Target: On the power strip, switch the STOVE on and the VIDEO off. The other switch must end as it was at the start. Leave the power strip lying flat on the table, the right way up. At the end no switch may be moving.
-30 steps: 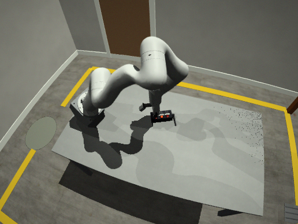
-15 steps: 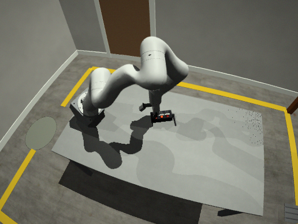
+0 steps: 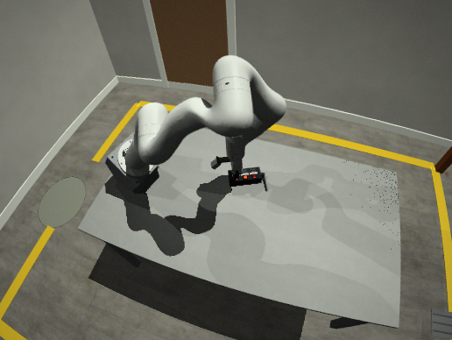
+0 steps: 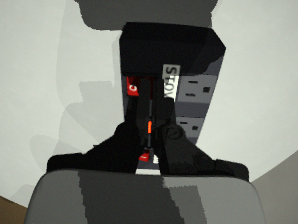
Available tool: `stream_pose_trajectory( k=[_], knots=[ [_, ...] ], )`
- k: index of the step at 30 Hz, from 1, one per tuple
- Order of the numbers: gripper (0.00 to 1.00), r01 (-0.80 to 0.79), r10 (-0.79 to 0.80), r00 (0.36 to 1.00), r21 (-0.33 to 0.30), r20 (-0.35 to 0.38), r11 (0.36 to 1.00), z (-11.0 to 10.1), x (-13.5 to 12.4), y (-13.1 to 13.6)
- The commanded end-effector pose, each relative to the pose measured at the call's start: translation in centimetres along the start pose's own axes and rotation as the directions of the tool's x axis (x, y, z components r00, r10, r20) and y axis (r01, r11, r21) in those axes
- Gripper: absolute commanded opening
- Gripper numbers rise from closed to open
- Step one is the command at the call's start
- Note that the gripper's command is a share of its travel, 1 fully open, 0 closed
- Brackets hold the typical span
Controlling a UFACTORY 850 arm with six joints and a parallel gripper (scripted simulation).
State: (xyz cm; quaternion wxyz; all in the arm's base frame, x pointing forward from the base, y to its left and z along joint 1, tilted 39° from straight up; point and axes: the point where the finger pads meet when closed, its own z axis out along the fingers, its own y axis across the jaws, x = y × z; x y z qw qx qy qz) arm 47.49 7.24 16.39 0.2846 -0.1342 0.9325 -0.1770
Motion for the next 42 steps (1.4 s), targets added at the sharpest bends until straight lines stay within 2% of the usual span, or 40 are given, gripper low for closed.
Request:
stream_pose_trajectory(
  k=[1,42],
  knots=[
    [0.0,0.0,0.0,1.0,0.0,0.001,1.0,-0.02,-0.05,0.01],
    [0.0,0.0,0.0,1.0,0.0,0.001,1.0,0.95,-0.05,0.01]
  ],
)
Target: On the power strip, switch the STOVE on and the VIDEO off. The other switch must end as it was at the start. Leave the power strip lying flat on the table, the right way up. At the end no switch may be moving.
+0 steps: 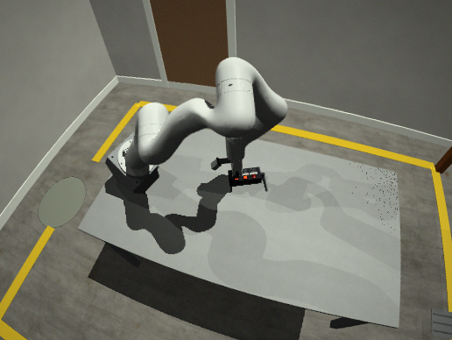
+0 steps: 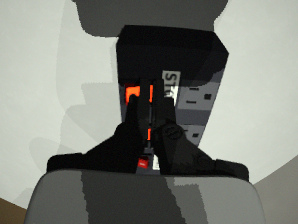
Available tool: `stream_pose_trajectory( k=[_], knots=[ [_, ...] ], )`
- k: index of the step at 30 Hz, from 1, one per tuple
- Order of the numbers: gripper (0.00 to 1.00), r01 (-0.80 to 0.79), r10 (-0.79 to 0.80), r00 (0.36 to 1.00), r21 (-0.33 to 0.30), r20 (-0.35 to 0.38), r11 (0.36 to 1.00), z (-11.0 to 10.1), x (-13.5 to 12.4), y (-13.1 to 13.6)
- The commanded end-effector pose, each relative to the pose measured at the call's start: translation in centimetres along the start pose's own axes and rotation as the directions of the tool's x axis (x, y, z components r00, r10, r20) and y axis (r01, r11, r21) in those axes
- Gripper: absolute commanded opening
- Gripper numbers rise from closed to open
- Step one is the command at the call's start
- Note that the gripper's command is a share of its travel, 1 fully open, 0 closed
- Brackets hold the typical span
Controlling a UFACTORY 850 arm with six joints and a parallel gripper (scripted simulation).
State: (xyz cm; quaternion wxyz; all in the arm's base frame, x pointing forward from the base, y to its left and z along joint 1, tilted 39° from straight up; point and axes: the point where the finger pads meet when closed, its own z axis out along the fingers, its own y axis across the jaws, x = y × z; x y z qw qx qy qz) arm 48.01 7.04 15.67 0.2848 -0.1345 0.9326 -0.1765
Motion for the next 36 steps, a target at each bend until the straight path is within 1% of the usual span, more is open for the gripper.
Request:
stream_pose_trajectory(
  k=[1,11,17,19,27,36],
  knots=[
    [0.0,0.0,0.0,1.0,0.001,0.0,1.0,0.0,0.0,0.0],
    [0.0,0.0,0.0,1.0,0.001,0.0,1.0,-0.1,0.0,0.0],
    [0.0,0.0,0.0,1.0,0.001,0.0,1.0,-1.4,0.0,0.0],
    [0.0,0.0,0.0,1.0,0.001,0.0,1.0,-1.4,0.0,0.0],
    [0.0,0.0,0.0,1.0,0.001,0.0,1.0,-3.6,0.0,0.0],
    [0.0,0.0,0.0,1.0,0.001,0.0,1.0,-3.9,0.0,0.0]
  ],
)
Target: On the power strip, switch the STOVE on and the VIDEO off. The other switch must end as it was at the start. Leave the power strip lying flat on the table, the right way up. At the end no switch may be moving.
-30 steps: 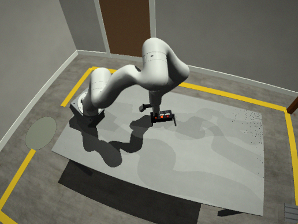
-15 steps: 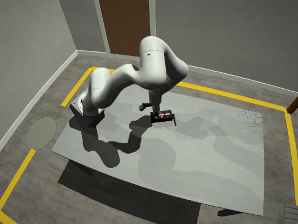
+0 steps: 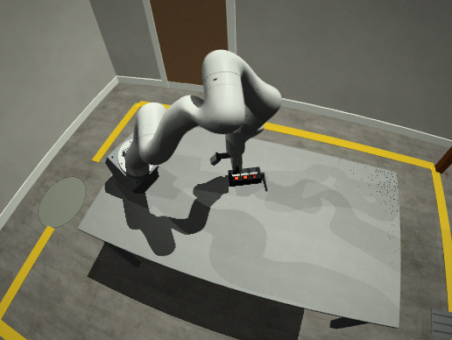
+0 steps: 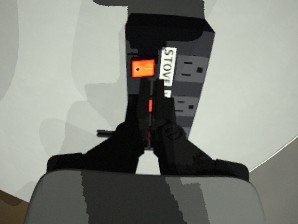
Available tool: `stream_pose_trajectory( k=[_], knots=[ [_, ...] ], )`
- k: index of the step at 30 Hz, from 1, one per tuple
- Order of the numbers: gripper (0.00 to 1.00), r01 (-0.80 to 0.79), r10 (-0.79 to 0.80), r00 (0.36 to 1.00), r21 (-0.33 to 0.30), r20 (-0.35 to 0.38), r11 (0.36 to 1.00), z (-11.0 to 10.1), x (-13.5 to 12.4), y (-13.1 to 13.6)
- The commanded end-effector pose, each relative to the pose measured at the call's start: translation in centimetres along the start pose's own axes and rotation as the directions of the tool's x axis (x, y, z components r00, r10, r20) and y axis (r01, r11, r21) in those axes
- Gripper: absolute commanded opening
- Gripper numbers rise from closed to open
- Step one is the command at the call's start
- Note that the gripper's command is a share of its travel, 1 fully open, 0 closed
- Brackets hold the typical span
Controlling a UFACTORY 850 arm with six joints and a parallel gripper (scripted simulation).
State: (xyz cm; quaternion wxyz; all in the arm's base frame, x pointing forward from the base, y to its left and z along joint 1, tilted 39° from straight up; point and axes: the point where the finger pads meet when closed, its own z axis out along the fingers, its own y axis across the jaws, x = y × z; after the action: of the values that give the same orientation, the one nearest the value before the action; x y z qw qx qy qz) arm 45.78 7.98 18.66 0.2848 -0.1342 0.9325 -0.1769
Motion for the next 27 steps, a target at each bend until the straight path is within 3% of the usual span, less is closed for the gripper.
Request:
stream_pose_trajectory(
  k=[1,17,23,27],
  knots=[
    [0.0,0.0,0.0,1.0,0.0,0.001,1.0,-0.1,0.0,0.0],
    [0.0,0.0,0.0,1.0,0.0,0.0,1.0,-0.1,-0.1,0.0],
    [0.0,-0.001,0.001,1.0,0.0,0.0,1.0,-1.3,-4.2,-1.6],
    [0.0,-0.002,0.002,1.0,0.0,0.001,1.0,-1.4,-4.6,-1.7]
  ],
)
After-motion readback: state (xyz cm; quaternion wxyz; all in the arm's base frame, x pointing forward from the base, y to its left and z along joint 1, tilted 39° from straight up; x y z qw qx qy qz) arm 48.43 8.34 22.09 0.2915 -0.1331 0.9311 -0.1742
